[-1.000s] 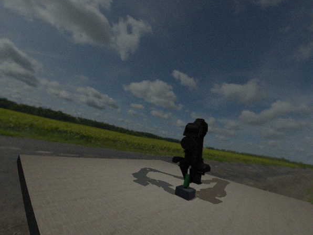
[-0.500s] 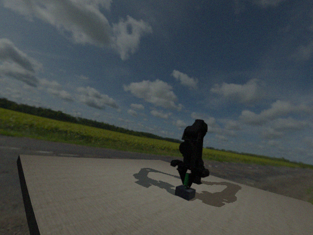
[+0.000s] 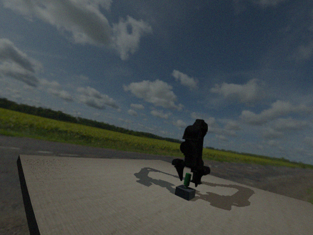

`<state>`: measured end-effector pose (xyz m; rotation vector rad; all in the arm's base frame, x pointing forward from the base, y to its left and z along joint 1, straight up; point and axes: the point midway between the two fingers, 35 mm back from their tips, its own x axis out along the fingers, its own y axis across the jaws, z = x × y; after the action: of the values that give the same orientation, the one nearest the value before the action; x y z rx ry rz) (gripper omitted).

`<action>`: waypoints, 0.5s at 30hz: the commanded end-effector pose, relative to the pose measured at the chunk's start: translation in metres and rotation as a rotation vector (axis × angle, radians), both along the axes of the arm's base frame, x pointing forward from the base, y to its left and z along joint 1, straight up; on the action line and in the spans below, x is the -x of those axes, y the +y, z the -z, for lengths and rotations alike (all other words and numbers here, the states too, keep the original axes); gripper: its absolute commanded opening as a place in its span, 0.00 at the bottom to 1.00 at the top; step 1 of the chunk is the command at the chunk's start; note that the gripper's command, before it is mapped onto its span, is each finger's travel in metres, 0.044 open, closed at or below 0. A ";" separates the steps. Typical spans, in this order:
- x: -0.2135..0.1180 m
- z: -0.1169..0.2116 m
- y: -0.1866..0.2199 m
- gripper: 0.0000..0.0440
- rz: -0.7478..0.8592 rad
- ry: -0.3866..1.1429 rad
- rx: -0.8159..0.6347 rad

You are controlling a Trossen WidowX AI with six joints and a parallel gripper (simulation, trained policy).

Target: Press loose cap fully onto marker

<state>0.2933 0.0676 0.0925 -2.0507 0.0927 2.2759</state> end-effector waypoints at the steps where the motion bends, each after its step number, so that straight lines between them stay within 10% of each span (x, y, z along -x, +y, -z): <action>1: 0.000 -0.008 0.002 1.00 -0.016 -0.034 -0.020; 15: -0.005 -0.055 0.004 1.00 -0.049 -0.149 -0.063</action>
<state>0.2979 0.0717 0.1347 -2.1773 -0.0128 2.1463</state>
